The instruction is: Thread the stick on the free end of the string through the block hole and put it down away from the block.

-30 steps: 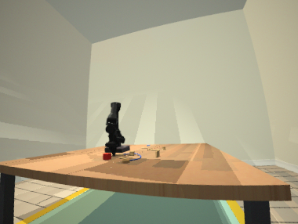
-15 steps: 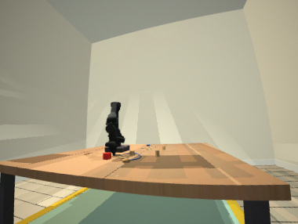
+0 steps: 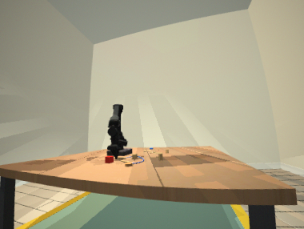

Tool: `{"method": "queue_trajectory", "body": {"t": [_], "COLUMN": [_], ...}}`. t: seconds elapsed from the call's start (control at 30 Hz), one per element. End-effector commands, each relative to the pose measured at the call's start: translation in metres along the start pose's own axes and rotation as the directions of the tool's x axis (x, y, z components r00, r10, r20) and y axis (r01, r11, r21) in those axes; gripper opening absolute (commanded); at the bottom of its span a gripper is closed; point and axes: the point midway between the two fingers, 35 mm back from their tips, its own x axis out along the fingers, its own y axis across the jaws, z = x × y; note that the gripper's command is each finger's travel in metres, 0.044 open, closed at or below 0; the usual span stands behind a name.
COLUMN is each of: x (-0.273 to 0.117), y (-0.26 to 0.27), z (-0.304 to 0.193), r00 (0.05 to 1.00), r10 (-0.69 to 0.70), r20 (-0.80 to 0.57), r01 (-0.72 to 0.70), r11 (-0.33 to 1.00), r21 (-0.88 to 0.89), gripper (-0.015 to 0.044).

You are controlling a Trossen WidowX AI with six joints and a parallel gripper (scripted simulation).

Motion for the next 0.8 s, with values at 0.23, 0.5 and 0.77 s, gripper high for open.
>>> {"method": "queue_trajectory", "body": {"t": [0.23, 0.5, 0.77], "x": [0.0005, 0.0005, 0.0], "y": [-0.0019, -0.0019, 0.0], "z": [-0.0028, -0.0028, 0.0], "r00": [1.0, 1.0, 1.0], "r10": [-0.01, -0.01, 0.0], "r20": [-0.01, -0.01, 0.0], "r01": [0.01, 0.01, 0.0], "r11": [1.0, 1.0, 1.0], "r21": [0.001, 0.001, 0.0], "gripper": [0.0, 0.0, 0.0157]}}
